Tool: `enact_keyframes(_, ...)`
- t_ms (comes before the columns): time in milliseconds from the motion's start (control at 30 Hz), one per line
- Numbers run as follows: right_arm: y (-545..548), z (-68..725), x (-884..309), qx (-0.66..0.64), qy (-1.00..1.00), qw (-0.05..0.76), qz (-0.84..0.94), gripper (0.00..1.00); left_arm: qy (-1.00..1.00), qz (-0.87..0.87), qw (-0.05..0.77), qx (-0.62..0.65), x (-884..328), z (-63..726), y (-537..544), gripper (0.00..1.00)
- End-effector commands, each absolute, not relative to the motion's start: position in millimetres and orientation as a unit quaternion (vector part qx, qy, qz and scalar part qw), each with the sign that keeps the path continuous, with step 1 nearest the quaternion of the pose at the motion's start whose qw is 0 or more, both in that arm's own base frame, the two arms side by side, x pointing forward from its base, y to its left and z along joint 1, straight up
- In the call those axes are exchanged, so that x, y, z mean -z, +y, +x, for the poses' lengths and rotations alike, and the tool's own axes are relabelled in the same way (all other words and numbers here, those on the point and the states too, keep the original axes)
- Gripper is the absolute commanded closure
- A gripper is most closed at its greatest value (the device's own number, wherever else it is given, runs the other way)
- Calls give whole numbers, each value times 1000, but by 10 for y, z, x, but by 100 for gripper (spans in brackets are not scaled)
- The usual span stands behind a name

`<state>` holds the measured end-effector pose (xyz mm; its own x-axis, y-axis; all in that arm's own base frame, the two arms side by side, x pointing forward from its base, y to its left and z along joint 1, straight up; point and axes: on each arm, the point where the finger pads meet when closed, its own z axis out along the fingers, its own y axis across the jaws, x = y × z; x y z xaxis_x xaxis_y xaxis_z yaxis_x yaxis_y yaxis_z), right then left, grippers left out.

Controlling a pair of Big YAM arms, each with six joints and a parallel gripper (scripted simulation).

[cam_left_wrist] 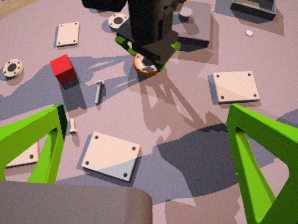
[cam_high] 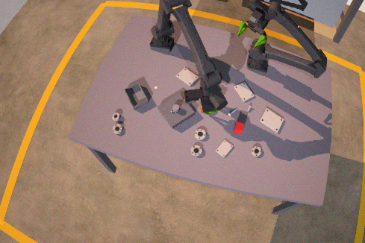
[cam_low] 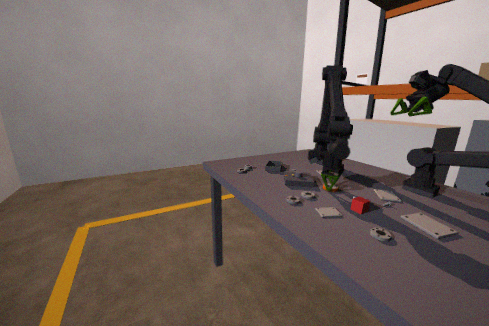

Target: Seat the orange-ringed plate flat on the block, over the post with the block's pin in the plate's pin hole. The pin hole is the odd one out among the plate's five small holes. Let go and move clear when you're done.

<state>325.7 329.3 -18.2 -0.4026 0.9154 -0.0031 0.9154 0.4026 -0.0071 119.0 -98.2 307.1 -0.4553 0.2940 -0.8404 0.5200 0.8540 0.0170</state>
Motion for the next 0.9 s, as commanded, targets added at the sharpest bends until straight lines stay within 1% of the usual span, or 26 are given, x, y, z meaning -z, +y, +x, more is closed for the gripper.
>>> enact_keyframes(0, 3348, 3351, 135, 9, -832, -2, -555, 28, 843, 233, 464, 141, -3280, 1174, -981, 0)
enact_keyframes(100, 3346, 3344, 135, 10, -832, -2, -555, 28, 843, 233, 464, 141, -3280, 1174, -981, 0)
enact_keyframes(133, 3343, 3341, 135, 9, -832, -2, -555, 32, 843, 233, 464, 141, -3280, 1174, -981, 0)
enact_keyframes(200, 3343, 3335, 135, 10, -832, -2, -554, 32, 843, 233, 464, 141, -3280, 1174, -981, 0)
enact_keyframes(400, 3339, 3307, 88, 14, -833, -3, -553, 41, 845, 234, 464, 128, -3178, 1179, -980, 0)
enact_keyframes(533, 3294, 3261, 91, 10, -833, -2, -553, 86, 845, 234, 464, 128, -3178, 1179, -980, 0)
enact_keyframes(600, 3294, 3261, 91, 10, -833, -2, -553, 86, 845, 234, 464, 128, -3178, 1179, -980, 0)
enact_keyframes(733, 3389, 3355, -94, 20, -833, -4, -552, 41, 845, 234, 464, 128, -3178, 1179, -980, 0)
enact_keyframes(867, 3380, 3345, -374, 20, -833, -4, -552, 40, 845, 234, 464, 128, -3178, 1179, -980, 0)
